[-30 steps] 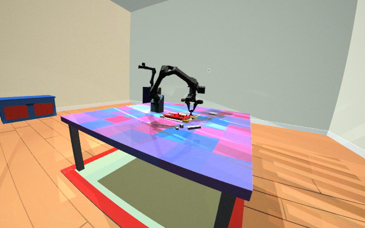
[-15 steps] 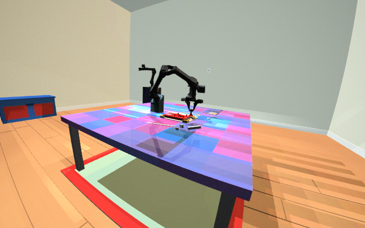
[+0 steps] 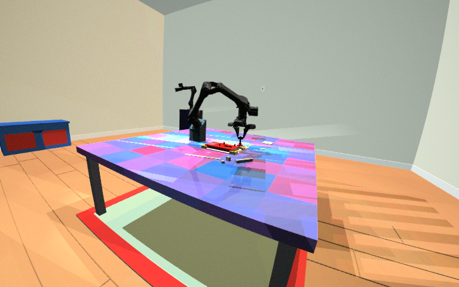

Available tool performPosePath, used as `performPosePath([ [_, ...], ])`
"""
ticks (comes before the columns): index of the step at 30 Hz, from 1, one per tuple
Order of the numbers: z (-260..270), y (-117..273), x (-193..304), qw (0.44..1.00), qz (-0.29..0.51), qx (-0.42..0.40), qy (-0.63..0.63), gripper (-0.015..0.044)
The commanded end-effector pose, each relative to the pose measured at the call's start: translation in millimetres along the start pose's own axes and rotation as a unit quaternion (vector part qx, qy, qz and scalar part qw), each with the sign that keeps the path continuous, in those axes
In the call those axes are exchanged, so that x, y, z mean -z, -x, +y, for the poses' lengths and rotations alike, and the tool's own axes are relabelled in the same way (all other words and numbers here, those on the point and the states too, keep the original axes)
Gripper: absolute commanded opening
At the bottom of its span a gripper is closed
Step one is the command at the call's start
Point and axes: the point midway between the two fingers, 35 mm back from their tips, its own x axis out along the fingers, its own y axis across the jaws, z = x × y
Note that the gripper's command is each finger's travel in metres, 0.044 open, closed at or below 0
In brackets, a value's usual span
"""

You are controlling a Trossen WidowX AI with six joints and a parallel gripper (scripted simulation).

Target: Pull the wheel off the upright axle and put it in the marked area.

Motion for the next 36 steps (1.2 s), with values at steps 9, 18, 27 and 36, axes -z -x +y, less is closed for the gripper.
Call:
performPosePath([
  [9,0,5,0,1.000,0.002,0.001,-0.003,0.0000],
  [18,0,10,1,1.000,0.002,0.001,-0.002,0.0000],
  [27,-2,41,0,1.000,0.003,0.001,-0.002,0.0000],
  [36,-12,38,26,1.000,0.003,-0.001,0.002,0.0000],
])
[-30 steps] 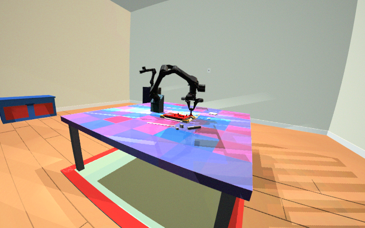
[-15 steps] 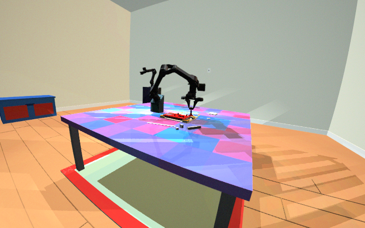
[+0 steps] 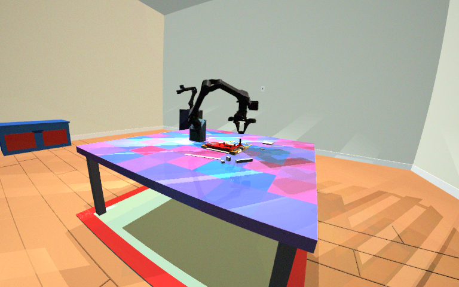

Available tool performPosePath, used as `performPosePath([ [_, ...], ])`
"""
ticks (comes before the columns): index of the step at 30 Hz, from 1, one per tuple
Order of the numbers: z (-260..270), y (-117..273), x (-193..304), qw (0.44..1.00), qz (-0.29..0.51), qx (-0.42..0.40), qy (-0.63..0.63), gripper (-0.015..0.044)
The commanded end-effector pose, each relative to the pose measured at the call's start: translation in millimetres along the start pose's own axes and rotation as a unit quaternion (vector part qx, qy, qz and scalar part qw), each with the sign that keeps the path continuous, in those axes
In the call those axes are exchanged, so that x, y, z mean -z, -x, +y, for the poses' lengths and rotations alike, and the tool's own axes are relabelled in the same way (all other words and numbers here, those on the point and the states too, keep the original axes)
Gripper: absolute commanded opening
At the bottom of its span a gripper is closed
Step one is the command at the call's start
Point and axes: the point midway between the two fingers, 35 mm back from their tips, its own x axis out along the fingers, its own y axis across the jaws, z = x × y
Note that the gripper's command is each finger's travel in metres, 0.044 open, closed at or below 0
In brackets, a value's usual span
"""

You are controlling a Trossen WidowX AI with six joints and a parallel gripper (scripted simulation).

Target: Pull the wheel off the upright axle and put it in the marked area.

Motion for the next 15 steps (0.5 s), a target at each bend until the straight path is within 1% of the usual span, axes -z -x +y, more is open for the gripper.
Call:
performPosePath([
  [1,-9,1,21,1.000,0.003,0.001,0.003,0.0000],
  [15,-43,6,80,1.000,0.006,0.002,0.000,0.0000],
])
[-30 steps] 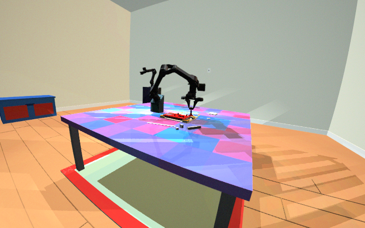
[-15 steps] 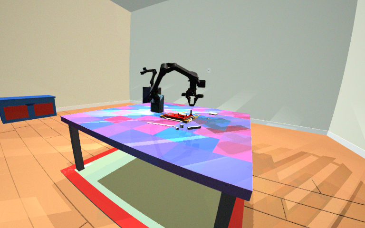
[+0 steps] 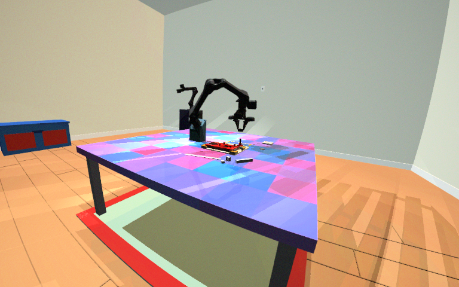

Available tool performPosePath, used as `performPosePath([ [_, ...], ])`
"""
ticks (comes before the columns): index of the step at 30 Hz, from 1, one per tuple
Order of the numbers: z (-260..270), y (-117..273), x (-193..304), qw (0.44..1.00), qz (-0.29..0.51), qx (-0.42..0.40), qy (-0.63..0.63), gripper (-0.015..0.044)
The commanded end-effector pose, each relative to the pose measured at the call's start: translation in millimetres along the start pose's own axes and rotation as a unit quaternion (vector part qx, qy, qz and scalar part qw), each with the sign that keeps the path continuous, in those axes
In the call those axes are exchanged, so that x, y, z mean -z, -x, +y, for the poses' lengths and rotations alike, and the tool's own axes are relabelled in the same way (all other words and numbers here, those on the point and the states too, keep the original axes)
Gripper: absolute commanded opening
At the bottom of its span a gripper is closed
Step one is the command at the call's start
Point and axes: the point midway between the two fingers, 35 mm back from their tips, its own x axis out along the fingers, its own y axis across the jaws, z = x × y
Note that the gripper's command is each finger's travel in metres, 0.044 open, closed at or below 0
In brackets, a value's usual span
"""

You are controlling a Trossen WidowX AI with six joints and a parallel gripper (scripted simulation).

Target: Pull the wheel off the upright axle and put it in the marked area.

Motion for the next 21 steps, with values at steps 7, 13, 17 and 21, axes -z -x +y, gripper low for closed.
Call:
performPosePath([
  [7,-20,-1,28,1.000,-0.001,0.004,-0.003,0.0000],
  [13,-20,-13,28,1.000,-0.001,0.004,-0.003,0.0000],
  [17,-21,-21,27,1.000,-0.001,0.004,-0.003,0.0000],
  [21,-19,-33,28,1.000,-0.001,0.004,-0.003,0.0000],
])
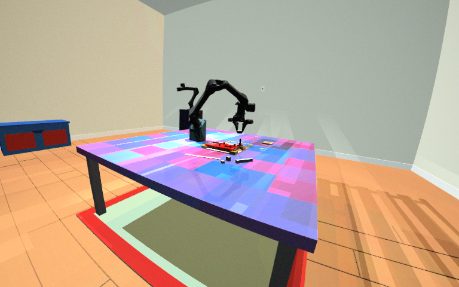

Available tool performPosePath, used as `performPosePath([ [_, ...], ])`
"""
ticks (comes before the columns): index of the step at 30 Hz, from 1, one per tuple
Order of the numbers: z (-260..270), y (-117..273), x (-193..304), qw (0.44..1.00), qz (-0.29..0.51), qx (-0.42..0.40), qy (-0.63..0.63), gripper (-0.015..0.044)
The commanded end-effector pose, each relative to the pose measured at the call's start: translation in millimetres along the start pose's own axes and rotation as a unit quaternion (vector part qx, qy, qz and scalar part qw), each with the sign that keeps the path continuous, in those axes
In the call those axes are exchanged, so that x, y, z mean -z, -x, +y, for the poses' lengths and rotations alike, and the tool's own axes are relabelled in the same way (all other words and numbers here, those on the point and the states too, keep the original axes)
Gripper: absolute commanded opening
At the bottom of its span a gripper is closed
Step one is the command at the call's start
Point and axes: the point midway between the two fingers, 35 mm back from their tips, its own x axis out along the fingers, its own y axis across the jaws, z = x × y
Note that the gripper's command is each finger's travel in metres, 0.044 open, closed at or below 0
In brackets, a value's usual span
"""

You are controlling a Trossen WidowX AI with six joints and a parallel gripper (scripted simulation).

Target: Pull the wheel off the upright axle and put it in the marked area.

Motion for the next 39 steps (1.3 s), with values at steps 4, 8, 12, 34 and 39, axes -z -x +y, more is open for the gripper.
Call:
performPosePath([
  [4,1,-39,-1,1.000,-0.004,0.001,0.004,0.0000],
  [8,0,-69,-2,1.000,-0.005,0.001,0.004,0.0000],
  [12,-2,-86,-3,1.000,-0.006,0.001,0.004,0.0000],
  [34,-1,-39,-1,1.000,-0.004,0.002,0.003,0.0300],
  [39,-2,-22,-1,1.000,-0.005,0.001,0.004,0.0300],
])
